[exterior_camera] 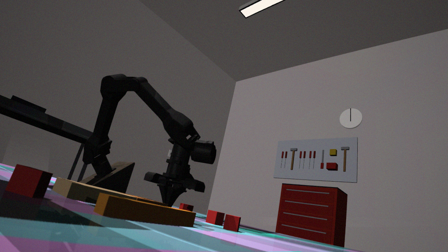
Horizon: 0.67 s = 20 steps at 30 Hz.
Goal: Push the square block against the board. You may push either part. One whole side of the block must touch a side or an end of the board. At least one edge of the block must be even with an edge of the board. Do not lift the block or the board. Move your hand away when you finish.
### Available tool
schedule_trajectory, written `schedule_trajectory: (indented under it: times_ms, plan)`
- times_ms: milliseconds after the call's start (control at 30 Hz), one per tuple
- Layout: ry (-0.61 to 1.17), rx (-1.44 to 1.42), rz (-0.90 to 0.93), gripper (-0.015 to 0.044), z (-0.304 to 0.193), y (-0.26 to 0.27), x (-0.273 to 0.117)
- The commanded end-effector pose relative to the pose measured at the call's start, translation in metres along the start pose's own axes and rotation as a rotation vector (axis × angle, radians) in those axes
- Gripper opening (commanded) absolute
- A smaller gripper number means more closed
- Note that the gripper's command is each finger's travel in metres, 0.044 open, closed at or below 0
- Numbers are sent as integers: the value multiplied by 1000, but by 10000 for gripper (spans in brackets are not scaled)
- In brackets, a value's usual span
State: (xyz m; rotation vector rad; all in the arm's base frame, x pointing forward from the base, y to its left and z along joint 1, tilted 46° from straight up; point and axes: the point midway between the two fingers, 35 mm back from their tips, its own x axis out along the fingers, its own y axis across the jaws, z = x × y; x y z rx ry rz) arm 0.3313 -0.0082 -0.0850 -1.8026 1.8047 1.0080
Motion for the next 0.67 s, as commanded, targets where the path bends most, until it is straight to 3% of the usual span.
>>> schedule_trajectory:
  times_ms: [0,633]
  plan:
    - [10,-1,8,0,-7,2,3]
    - [10,-1,8,0,-2,1,3]
